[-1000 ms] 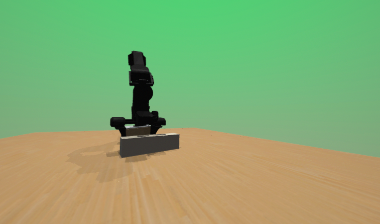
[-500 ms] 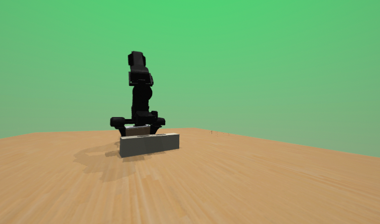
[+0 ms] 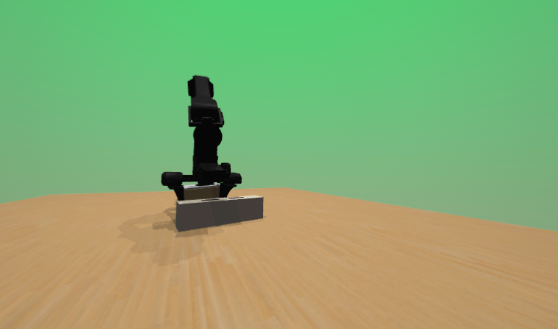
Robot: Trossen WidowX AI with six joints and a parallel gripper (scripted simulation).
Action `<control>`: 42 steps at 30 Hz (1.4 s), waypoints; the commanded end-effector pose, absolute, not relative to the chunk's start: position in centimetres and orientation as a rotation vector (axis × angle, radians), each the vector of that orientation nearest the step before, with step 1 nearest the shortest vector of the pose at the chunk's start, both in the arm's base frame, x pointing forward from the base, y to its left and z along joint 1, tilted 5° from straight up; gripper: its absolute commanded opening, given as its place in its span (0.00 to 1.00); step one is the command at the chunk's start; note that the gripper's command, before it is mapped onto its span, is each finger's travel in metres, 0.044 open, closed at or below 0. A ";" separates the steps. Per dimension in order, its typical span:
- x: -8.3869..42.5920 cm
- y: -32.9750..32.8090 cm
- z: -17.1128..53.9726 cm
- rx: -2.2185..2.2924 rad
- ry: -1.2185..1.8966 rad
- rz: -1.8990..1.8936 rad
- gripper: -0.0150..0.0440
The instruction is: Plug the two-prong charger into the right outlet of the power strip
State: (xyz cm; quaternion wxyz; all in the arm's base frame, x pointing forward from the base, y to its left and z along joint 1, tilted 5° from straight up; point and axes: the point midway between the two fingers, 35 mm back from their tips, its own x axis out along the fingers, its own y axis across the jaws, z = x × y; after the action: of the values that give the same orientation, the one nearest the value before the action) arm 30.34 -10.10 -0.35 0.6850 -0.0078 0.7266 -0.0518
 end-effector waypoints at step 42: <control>25.0 -9.8 -0.5 -0.019 1.636 -0.109 1.00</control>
State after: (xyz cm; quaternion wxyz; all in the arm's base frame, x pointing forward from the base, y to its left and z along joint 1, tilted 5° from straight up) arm 25.54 -9.87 -0.36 0.6838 -0.0070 0.7278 -0.0509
